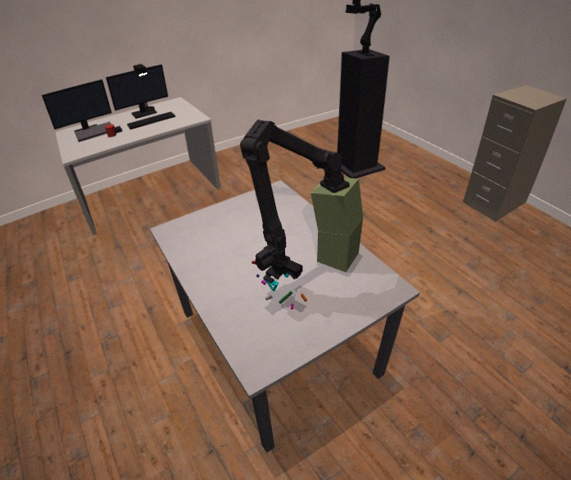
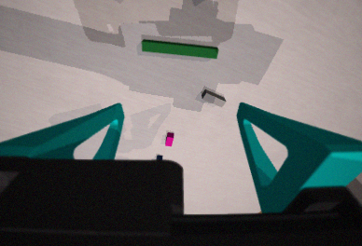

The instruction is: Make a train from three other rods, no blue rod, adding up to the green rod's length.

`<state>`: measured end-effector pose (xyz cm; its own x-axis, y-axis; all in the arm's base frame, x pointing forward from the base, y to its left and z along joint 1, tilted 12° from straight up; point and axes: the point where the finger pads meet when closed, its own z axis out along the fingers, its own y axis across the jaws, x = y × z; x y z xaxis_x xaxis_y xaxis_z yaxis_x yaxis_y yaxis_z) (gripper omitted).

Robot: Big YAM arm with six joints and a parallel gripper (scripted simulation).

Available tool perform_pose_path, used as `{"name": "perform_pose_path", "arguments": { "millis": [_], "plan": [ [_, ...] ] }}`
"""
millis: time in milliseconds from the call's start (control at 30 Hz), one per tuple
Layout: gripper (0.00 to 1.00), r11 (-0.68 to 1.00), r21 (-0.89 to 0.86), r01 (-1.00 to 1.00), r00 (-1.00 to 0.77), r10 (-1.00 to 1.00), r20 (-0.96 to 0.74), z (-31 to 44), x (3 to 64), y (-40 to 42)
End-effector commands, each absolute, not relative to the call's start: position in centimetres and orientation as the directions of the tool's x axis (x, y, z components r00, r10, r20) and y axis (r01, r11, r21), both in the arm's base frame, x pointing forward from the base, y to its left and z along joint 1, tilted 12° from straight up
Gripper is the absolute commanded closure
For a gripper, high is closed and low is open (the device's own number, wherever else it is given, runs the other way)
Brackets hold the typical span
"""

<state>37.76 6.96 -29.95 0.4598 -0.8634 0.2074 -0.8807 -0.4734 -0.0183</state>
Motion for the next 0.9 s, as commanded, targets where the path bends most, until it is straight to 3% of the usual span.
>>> {"name": "perform_pose_path", "arguments": {
  "millis": [0,167,200,633,867],
  "plan": [
    [0.0,-0.6,0.018,-0.8,0.591,-0.781,0.201,-30.9,36.1,8.2],
    [0.0,-0.595,0.011,-0.804,0.584,-0.786,0.203,-30.9,36.6,8.1],
    [0.0,-0.68,0.041,-0.732,0.673,-0.712,0.2,-31.2,35.4,9.1],
    [0.0,-0.786,0.072,-0.615,0.781,-0.594,0.192,-31.5,34.4,10.5],
    [0.0,-0.775,0.068,-0.628,0.771,-0.607,0.194,-31.5,34.8,10.0]
  ]
}}
